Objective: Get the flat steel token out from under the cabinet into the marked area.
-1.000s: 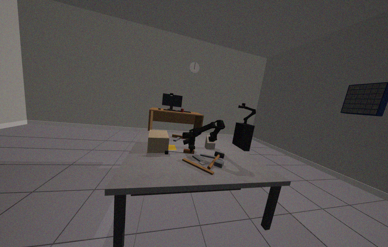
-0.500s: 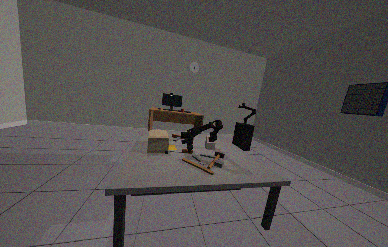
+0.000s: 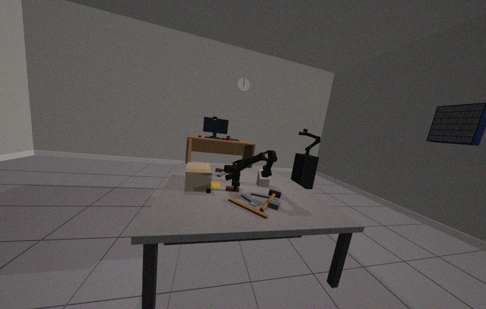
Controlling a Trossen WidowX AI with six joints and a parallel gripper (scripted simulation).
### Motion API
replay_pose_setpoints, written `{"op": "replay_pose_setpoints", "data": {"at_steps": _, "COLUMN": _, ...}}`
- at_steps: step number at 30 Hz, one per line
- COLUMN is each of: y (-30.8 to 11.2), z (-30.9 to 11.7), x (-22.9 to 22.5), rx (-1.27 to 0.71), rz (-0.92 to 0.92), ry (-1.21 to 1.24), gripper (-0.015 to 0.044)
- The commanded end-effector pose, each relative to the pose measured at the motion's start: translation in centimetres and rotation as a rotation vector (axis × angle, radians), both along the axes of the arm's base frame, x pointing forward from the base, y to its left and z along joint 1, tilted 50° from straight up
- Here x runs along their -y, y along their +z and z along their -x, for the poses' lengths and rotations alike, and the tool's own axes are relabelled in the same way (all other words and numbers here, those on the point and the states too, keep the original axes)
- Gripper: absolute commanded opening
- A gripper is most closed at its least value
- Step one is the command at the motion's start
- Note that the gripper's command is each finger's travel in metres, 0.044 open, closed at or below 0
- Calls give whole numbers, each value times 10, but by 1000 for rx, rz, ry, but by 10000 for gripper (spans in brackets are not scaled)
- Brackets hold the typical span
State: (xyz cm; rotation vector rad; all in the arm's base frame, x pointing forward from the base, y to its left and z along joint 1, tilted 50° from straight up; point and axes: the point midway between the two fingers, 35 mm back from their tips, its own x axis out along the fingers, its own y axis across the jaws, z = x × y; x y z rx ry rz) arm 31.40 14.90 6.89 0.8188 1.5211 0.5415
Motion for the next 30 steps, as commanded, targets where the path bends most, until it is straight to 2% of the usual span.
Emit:
{"op": "replay_pose_setpoints", "data": {"at_steps": 1, "y": -1, "z": -8, "x": 1, "rx": 6, "rz": -2, "ry": 1, "gripper": 0}}
{"op": "replay_pose_setpoints", "data": {"at_steps": 30, "y": -3, "z": -39, "x": 4, "rx": 7, "rz": -1, "ry": 2, "gripper": 0}}
